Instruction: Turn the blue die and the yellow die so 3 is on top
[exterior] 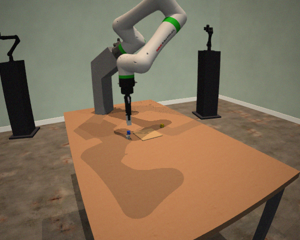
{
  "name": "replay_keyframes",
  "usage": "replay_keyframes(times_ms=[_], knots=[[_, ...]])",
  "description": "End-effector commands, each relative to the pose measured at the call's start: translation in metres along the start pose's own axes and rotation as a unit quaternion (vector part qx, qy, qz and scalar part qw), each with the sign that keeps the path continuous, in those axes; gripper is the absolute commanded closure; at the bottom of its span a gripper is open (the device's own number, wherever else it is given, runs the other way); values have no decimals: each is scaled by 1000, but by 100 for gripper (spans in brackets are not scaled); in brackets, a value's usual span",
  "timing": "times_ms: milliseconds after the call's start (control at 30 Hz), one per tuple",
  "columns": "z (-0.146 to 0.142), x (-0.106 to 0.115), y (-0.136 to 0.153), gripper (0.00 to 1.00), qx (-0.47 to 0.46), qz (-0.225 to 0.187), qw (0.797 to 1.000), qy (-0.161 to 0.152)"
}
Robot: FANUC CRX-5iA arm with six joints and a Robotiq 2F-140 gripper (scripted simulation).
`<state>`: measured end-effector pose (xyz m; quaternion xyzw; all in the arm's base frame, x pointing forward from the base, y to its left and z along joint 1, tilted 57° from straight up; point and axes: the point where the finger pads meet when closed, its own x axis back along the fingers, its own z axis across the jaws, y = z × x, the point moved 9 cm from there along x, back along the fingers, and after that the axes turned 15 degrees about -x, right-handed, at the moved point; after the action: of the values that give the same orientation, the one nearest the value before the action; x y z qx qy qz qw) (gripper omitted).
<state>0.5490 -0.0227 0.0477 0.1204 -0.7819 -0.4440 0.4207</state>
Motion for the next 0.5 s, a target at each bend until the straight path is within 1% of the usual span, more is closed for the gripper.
replay_keyframes(times_ms=[0,133,467], knots=[[0,-5,0,79,0,0,1000,0],[0,-8,0,79,0,0,1000,0],[0,-24,-1,79,0,0,1000,0]])
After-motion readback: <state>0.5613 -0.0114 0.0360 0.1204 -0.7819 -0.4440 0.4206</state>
